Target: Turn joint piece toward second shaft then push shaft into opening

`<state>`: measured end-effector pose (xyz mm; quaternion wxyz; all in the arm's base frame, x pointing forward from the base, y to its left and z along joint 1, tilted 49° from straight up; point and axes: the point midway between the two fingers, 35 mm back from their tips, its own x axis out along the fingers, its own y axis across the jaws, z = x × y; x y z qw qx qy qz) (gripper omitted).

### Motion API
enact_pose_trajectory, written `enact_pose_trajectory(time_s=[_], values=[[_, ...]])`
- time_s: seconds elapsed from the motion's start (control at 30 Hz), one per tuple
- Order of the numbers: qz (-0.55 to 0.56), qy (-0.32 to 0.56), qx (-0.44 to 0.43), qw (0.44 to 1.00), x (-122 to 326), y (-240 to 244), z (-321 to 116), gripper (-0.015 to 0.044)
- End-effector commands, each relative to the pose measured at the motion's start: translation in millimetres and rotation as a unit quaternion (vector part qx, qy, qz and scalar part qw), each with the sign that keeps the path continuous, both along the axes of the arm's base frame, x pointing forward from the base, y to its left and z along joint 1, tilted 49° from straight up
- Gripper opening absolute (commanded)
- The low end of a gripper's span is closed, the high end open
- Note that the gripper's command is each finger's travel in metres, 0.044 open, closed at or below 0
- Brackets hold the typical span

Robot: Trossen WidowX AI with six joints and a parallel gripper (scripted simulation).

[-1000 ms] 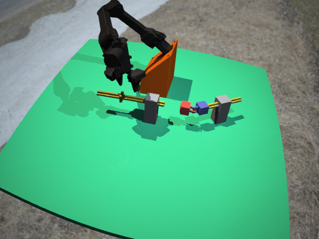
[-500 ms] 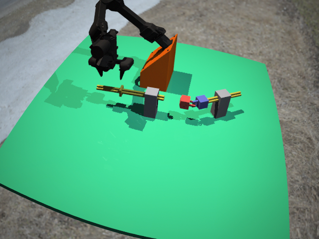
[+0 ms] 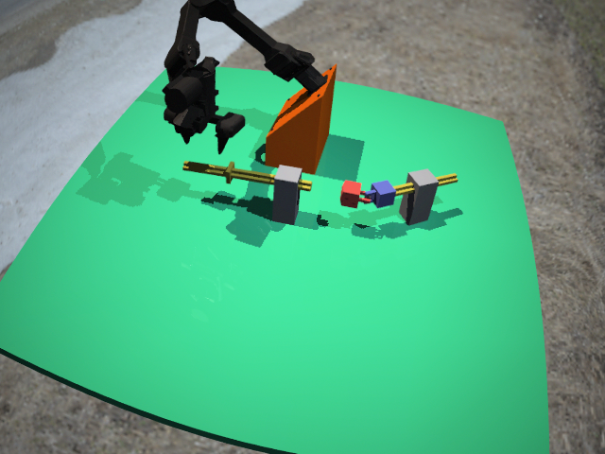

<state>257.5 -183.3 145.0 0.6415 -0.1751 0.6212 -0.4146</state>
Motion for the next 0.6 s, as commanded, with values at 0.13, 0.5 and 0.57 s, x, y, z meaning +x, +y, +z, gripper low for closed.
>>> enact_pose_trajectory(time_s=[0.13,0.5,0.57], values=[[-0.095,-0.091,-0.018,0.991,-1.7,-11.1,-10.5,0.0440],[-0.220,-0.222,-0.043,0.949,-3.2,-24.9,-21.5,0.0440],[-0.242,-0.245,-0.048,0.937,-3.6,-27.4,-23.5,0.0440]])
